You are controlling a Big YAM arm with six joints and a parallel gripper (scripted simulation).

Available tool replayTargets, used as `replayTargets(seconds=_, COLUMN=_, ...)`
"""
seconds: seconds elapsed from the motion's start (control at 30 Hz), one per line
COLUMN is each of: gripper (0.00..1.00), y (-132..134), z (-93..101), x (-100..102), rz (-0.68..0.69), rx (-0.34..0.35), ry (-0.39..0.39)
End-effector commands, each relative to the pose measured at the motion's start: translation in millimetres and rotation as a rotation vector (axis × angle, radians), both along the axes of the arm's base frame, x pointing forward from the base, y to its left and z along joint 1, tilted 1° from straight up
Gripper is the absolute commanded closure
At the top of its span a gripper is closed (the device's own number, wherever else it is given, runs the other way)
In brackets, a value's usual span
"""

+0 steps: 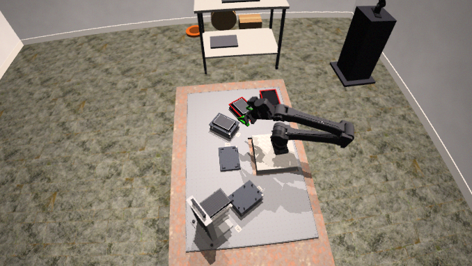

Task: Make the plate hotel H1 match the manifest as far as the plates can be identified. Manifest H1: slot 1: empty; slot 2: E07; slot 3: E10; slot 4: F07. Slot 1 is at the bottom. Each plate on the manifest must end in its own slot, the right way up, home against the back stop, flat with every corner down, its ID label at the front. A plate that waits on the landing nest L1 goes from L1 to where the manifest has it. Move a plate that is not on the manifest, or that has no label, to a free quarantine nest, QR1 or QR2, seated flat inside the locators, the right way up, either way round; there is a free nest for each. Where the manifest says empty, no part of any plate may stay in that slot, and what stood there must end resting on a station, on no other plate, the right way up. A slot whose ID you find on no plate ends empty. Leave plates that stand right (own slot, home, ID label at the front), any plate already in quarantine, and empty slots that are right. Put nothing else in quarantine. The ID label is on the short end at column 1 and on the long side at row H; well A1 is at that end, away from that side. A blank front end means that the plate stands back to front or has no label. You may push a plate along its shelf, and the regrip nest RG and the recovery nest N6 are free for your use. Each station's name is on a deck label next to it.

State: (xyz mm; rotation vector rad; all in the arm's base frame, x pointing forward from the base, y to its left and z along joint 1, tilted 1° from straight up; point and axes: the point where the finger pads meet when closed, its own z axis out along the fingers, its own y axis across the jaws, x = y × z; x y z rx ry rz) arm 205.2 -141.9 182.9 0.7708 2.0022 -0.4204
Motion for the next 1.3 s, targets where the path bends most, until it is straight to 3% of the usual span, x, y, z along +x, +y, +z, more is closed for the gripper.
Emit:
replayTargets(seconds=0.0, gripper=0.0, y=-5, z=49.5, x=3, rz=-0.007, rx=-0.033, ry=-0.045)
replayTargets(seconds=0.1, gripper=0.0, y=-9, z=60.0, x=9, rz=-0.006, rx=-0.047, ry=-0.075)
replayTargets(seconds=0.2, gripper=0.0, y=-16, z=60.2, x=18, rz=-0.006, rx=-0.049, ry=-0.075)
replayTargets(seconds=0.23, gripper=0.0, y=-18, z=50.1, x=20, rz=-0.006, rx=-0.042, ry=-0.059)
replayTargets(seconds=0.37, gripper=0.0, y=-23, z=60.4, x=27, rz=-0.006, rx=-0.051, ry=-0.075)
replayTargets(seconds=0.9, gripper=0.0, y=-56, z=59.5, x=67, rz=-0.006, rx=-0.056, ry=-0.075)
replayTargets(seconds=1.27, gripper=0.0, y=-81, z=48.4, x=94, rz=-0.002, rx=0.083, ry=0.092)
